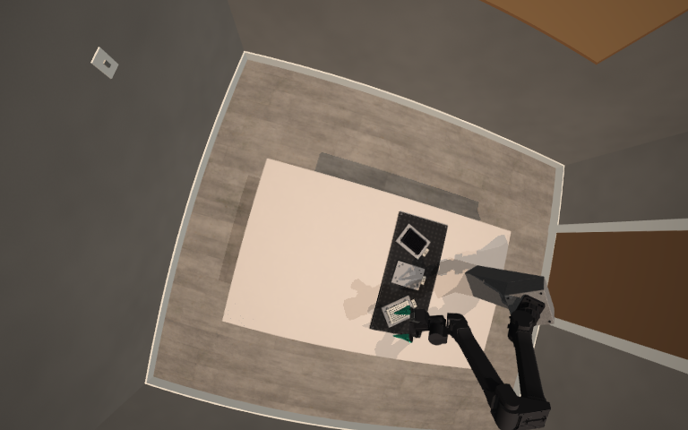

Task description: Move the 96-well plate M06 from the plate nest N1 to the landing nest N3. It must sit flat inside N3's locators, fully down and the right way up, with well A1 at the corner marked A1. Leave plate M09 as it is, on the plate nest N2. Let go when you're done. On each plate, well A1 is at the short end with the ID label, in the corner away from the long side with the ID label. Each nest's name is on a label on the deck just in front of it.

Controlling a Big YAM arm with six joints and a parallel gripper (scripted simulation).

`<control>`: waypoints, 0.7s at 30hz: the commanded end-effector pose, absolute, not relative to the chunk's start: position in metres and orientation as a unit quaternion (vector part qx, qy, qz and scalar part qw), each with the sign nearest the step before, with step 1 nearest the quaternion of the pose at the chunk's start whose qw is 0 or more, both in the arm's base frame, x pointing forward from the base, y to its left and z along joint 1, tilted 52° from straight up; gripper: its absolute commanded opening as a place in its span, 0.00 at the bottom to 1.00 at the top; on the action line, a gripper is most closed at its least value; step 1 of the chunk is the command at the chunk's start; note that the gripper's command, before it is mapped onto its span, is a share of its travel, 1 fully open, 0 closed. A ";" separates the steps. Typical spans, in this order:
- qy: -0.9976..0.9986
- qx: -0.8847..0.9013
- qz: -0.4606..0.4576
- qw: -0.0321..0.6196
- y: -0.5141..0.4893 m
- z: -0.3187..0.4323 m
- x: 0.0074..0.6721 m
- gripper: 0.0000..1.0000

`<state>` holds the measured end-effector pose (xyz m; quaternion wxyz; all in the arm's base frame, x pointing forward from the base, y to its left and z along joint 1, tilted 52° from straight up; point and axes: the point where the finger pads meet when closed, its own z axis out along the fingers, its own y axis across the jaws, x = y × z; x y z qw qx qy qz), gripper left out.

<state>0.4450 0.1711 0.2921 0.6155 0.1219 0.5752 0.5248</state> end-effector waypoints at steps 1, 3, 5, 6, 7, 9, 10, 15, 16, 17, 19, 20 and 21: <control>0.573 0.121 0.525 0.617 0.170 0.294 0.444 1.00; 0.573 0.121 0.525 0.617 0.170 0.294 0.444 1.00; 0.573 0.121 0.525 0.617 0.170 0.294 0.444 1.00; 0.573 0.121 0.525 0.617 0.170 0.294 0.444 1.00; 0.573 0.121 0.525 0.617 0.170 0.294 0.444 1.00; 0.573 0.121 0.525 0.617 0.170 0.294 0.444 1.00; 0.573 0.121 0.525 0.617 0.170 0.294 0.444 1.00; 0.573 0.121 0.525 0.617 0.170 0.294 0.444 1.00; 0.573 0.121 0.525 0.617 0.170 0.294 0.444 1.00; 0.573 0.121 0.525 0.617 0.170 0.294 0.444 1.00; 0.590 0.116 0.499 0.624 0.161 0.300 0.453 1.00; 0.602 0.116 0.488 0.621 0.160 0.298 0.456 1.00; 0.605 0.116 0.486 0.620 0.159 0.294 0.460 1.00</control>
